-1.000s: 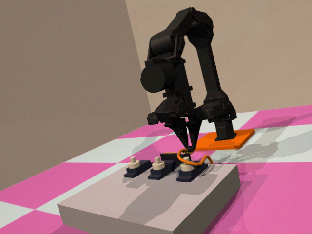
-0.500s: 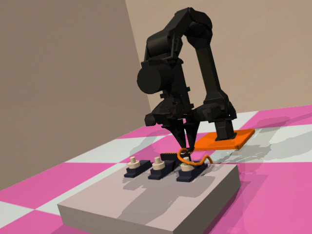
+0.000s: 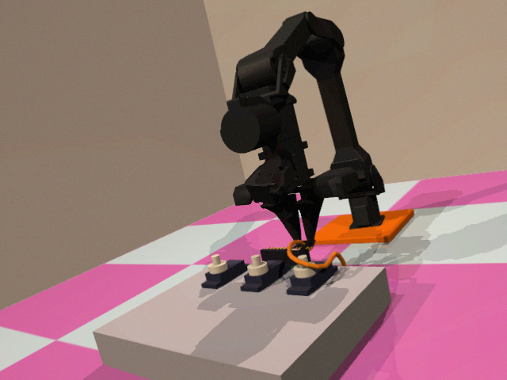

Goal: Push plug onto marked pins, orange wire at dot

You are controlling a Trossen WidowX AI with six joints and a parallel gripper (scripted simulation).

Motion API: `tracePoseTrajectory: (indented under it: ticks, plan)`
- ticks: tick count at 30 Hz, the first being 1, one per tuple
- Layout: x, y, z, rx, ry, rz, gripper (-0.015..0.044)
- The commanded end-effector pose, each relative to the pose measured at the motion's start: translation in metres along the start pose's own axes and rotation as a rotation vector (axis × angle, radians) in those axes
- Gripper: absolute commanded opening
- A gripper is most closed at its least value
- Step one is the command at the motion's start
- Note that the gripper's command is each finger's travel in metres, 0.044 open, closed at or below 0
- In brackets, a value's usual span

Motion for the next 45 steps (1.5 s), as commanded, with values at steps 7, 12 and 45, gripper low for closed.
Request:
tracePoseTrajectory:
  ticks: [7, 12, 45]
  plan:
    - [0.0, -0.001, 0.0, -0.023, 0.002, 0.001, 0.0053]
    - [0.0, 0.001, -0.004, -0.023, 0.002, 0.001, 0.0184]
    - [0.0, 0.002, 0.056, -0.023, 0.002, 0.001, 0.044]
Point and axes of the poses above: the point midway between the two fingers, 35 mm back from their tips, its own z axis back along the fingers, its own x axis across the jaws, y = z × x, the point moved 10 cm from there along z, back along the fingers, and after that the axes turned 4 degrees about z, right-handed, at the moved point
